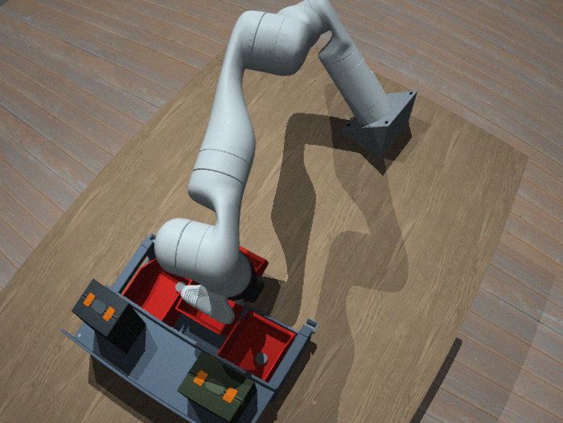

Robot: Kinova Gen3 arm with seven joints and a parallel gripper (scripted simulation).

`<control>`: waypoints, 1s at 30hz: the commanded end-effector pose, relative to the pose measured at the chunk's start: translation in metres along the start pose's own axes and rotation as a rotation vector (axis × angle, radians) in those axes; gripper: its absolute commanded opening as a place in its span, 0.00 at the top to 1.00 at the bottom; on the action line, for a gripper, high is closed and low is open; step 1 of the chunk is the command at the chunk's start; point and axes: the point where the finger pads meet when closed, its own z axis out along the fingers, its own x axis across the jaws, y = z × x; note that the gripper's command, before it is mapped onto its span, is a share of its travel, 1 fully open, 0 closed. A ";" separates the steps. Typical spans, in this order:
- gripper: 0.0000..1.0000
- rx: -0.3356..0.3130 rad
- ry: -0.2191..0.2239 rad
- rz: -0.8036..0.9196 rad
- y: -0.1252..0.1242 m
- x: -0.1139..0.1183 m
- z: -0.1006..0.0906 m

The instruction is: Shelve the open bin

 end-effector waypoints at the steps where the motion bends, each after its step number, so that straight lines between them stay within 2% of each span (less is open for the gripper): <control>1: 1.00 0.003 -0.001 0.000 0.000 0.000 -0.002; 30: 1.00 0.032 -0.001 0.000 -0.009 0.000 -0.002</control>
